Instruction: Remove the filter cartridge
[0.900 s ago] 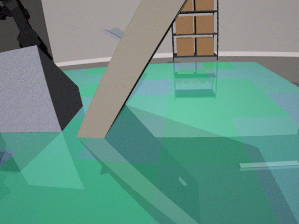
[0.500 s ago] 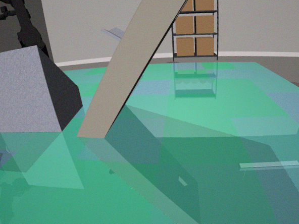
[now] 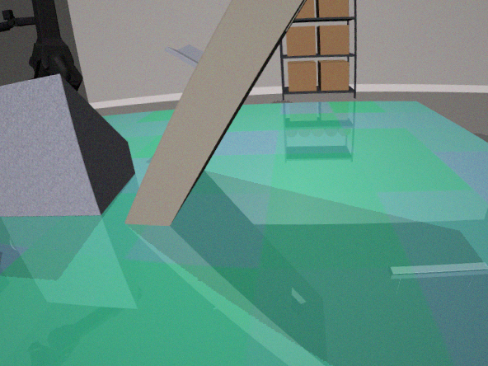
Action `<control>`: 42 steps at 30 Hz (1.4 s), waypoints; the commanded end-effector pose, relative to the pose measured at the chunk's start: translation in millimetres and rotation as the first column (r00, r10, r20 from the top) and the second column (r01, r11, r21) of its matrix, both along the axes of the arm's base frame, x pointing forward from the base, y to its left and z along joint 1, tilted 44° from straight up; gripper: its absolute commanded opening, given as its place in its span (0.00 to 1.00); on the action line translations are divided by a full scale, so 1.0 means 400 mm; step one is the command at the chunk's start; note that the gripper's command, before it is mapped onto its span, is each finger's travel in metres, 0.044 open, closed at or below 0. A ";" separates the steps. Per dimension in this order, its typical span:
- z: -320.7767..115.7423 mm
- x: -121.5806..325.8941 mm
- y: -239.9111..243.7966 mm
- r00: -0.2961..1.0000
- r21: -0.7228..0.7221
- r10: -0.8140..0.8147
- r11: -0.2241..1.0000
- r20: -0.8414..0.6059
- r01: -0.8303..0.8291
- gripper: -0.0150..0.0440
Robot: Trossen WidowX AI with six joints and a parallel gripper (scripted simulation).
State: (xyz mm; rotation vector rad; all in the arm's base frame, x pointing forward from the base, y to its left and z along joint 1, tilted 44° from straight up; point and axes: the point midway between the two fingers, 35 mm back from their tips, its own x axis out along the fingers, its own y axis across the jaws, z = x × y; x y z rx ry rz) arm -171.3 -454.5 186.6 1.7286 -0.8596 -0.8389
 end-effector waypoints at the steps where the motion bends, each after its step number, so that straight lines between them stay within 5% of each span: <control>1: -0.016 0.182 -0.020 0.960 -0.085 0.161 0.979 -0.228 -0.184 0.44; 14: -0.050 0.647 0.077 0.546 -0.224 0.358 0.643 -0.758 -0.733 0.44; 28: -0.095 1.012 0.363 0.129 -0.129 0.004 -0.100 -0.992 -0.987 0.44; 34: -0.115 1.116 0.536 0.145 -0.012 -0.254 -0.464 -0.956 -0.886 0.44; 42: -0.135 1.182 0.760 0.397 0.168 -0.461 -0.794 -0.794 -0.584 0.44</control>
